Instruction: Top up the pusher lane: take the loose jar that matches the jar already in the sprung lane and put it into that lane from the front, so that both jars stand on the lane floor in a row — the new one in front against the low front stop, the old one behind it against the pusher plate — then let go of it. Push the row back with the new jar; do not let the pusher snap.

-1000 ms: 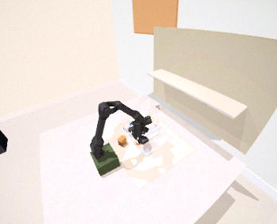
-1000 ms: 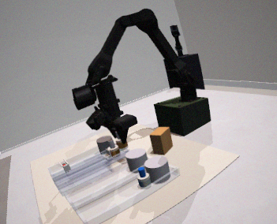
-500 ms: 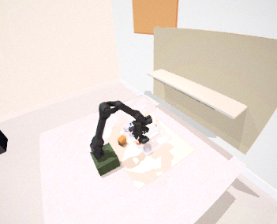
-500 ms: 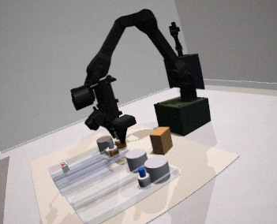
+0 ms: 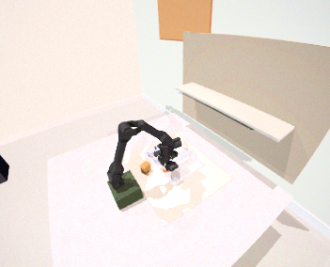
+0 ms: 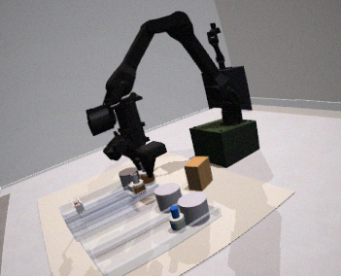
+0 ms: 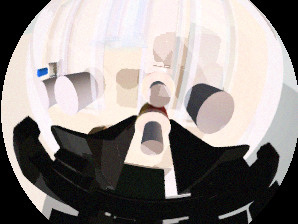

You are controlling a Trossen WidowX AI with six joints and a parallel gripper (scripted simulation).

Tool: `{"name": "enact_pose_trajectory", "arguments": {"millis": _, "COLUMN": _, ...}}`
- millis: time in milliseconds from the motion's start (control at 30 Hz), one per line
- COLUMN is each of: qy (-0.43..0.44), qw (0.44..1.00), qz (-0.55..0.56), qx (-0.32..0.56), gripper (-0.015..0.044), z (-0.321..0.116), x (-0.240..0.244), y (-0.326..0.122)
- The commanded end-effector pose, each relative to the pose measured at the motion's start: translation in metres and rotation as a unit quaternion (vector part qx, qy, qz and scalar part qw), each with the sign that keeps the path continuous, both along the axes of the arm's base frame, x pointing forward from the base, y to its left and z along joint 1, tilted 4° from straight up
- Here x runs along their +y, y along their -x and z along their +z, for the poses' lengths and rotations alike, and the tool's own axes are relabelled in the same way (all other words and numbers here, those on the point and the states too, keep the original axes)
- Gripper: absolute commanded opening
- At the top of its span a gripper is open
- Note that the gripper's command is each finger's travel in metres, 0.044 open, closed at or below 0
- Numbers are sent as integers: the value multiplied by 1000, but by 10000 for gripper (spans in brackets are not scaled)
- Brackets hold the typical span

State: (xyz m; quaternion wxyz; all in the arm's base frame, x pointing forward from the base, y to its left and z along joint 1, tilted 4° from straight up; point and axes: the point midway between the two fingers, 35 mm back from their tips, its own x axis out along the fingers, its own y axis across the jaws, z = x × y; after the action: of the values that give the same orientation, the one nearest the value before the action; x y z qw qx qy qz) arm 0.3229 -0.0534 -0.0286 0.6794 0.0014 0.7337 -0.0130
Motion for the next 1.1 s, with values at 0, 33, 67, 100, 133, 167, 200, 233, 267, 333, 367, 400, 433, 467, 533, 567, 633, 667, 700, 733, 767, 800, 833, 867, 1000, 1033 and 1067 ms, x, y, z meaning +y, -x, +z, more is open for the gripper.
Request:
{"name": "enact_pose_trajectory", "arguments": {"millis": 0, "qy": 0, "qw": 1000, "qz": -2, "qx": -18, "gripper": 0, "z": 4, "x": -1, "y": -11}}
{"name": "enact_pose_trajectory", "arguments": {"millis": 33, "qy": 0, "qw": 1000, "qz": -2, "qx": -18, "gripper": 0, "z": 4, "x": -1, "y": -11}}
{"name": "enact_pose_trajectory", "arguments": {"millis": 67, "qy": 0, "qw": 1000, "qz": -2, "qx": -18, "gripper": 0, "z": 4, "x": -1, "y": -11}}
{"name": "enact_pose_trajectory", "arguments": {"millis": 100, "qy": 0, "qw": 1000, "qz": -2, "qx": -18, "gripper": 0, "z": 4, "x": -1, "y": -11}}
{"name": "enact_pose_trajectory", "arguments": {"millis": 133, "qy": 0, "qw": 1000, "qz": -2, "qx": -18, "gripper": 0, "z": 4, "x": -1, "y": -11}}
{"name": "enact_pose_trajectory", "arguments": {"millis": 167, "qy": 0, "qw": 1000, "qz": -2, "qx": -18, "gripper": 0, "z": 4, "x": -1, "y": -11}}
{"name": "enact_pose_trajectory", "arguments": {"millis": 200, "qy": 0, "qw": 1000, "qz": -2, "qx": -18, "gripper": 0, "z": 4, "x": -1, "y": -11}}
{"name": "enact_pose_trajectory", "arguments": {"millis": 233, "qy": 0, "qw": 1000, "qz": -2, "qx": -18, "gripper": 0, "z": 4, "x": -1, "y": -11}}
{"name": "enact_pose_trajectory", "arguments": {"millis": 267, "qy": 0, "qw": 1000, "qz": -2, "qx": -18, "gripper": 0, "z": 4, "x": -1, "y": -11}}
{"name": "enact_pose_trajectory", "arguments": {"millis": 333, "qy": 0, "qw": 1000, "qz": -2, "qx": -18, "gripper": 0, "z": 3, "x": -1, "y": -11}}
{"name": "enact_pose_trajectory", "arguments": {"millis": 367, "qy": 0, "qw": 1000, "qz": -2, "qx": -18, "gripper": 0, "z": 3, "x": -1, "y": -11}}
{"name": "enact_pose_trajectory", "arguments": {"millis": 400, "qy": 0, "qw": 1000, "qz": -2, "qx": -18, "gripper": 0, "z": 3, "x": -1, "y": -11}}
{"name": "enact_pose_trajectory", "arguments": {"millis": 433, "qy": 0, "qw": 1000, "qz": -2, "qx": -18, "gripper": 0, "z": 3, "x": -1, "y": -11}}
{"name": "enact_pose_trajectory", "arguments": {"millis": 467, "qy": 0, "qw": 1000, "qz": -2, "qx": -18, "gripper": 0, "z": 3, "x": -1, "y": -11}}
{"name": "enact_pose_trajectory", "arguments": {"millis": 533, "qy": 0, "qw": 1000, "qz": -2, "qx": -18, "gripper": 0, "z": 3, "x": -1, "y": -11}}
{"name": "enact_pose_trajectory", "arguments": {"millis": 567, "qy": 0, "qw": 1000, "qz": -2, "qx": -18, "gripper": 0, "z": 2, "x": -1, "y": -12}}
{"name": "enact_pose_trajectory", "arguments": {"millis": 633, "qy": 0, "qw": 1000, "qz": -2, "qx": -18, "gripper": 0, "z": 2, "x": -1, "y": -12}}
{"name": "enact_pose_trajectory", "arguments": {"millis": 667, "qy": 0, "qw": 1000, "qz": -2, "qx": -18, "gripper": 0, "z": 2, "x": -1, "y": -12}}
{"name": "enact_pose_trajectory", "arguments": {"millis": 700, "qy": 0, "qw": 1000, "qz": -2, "qx": -18, "gripper": 0, "z": 2, "x": -1, "y": -12}}
{"name": "enact_pose_trajectory", "arguments": {"millis": 733, "qy": 0, "qw": 1000, "qz": -2, "qx": -18, "gripper": 0, "z": 2, "x": -1, "y": -12}}
{"name": "enact_pose_trajectory", "arguments": {"millis": 767, "qy": 0, "qw": 1000, "qz": -2, "qx": -18, "gripper": 0, "z": 2, "x": -1, "y": -12}}
{"name": "enact_pose_trajectory", "arguments": {"millis": 800, "qy": 0, "qw": 1000, "qz": -2, "qx": -18, "gripper": 0, "z": 2, "x": -1, "y": -13}}
{"name": "enact_pose_trajectory", "arguments": {"millis": 833, "qy": 0, "qw": 1000, "qz": -2, "qx": -18, "gripper": 0, "z": 2, "x": -1, "y": -13}}
{"name": "enact_pose_trajectory", "arguments": {"millis": 867, "qy": 0, "qw": 1000, "qz": -2, "qx": -18, "gripper": 0, "z": 2, "x": -1, "y": -13}}
{"name": "enact_pose_trajectory", "arguments": {"millis": 1000, "qy": 0, "qw": 1000, "qz": -2, "qx": -18, "gripper": 0, "z": 2, "x": -1, "y": -13}}
{"name": "enact_pose_trajectory", "arguments": {"millis": 1033, "qy": 0, "qw": 1000, "qz": -2, "qx": -18, "gripper": 0, "z": 2, "x": -1, "y": -13}}
{"name": "enact_pose_trajectory", "arguments": {"millis": 1067, "qy": 0, "qw": 1000, "qz": -2, "qx": -18, "gripper": 0, "z": 2, "x": -1, "y": -14}}
